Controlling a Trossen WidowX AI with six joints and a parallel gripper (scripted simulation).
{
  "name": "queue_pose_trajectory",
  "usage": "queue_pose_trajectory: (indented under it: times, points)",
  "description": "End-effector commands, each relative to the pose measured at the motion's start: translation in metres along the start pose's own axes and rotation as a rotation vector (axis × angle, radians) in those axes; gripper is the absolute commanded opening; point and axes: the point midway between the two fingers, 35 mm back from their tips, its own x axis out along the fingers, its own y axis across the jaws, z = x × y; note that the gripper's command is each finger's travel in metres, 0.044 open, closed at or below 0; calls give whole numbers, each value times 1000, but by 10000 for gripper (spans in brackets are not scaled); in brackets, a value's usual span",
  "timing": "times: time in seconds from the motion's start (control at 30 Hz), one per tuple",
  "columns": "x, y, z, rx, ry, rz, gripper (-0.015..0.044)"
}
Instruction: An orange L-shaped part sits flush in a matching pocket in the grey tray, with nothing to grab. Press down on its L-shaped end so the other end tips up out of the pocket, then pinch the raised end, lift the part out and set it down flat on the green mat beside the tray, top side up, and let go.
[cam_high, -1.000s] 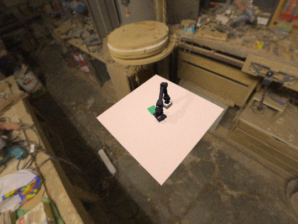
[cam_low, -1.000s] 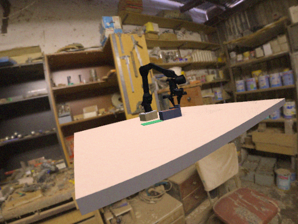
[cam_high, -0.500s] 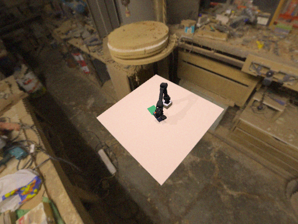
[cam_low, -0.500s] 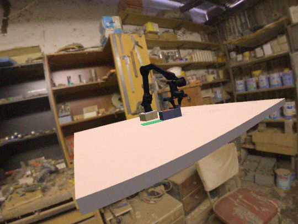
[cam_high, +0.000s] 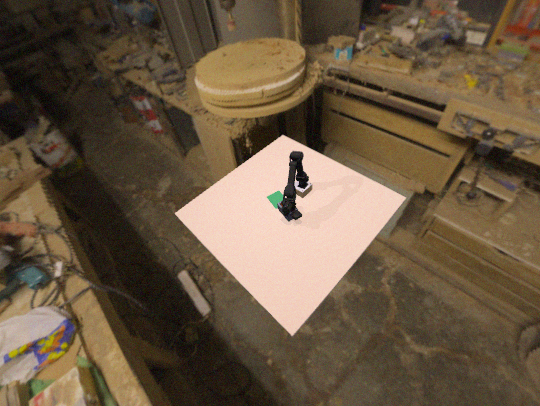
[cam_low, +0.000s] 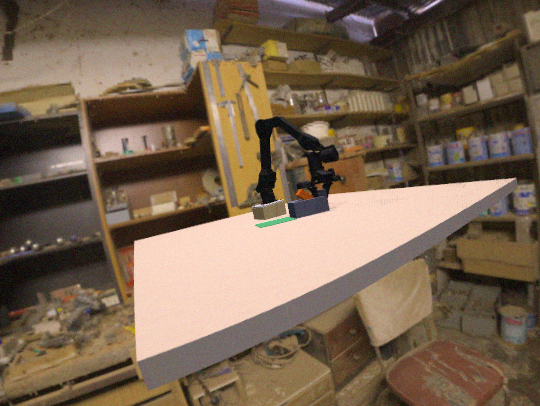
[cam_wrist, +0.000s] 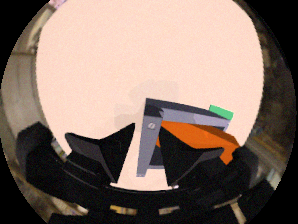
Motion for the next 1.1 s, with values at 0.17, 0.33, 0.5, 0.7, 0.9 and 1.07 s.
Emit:
queue_pose_trajectory:
  times: [0.17,0.33,0.5,0.7,0.9,1.07]
  points:
    - [4,-2,-2,-2,9,-6,180]
    - [4,-2,-2,-2,9,-6,180]
    - [2,0,-1,0,3,-2,180]
    - [1,1,-1,-1,4,-3,180]
    - [-10,10,-2,-2,9,-5,180]
    - [-19,10,-1,-2,9,-5,180]
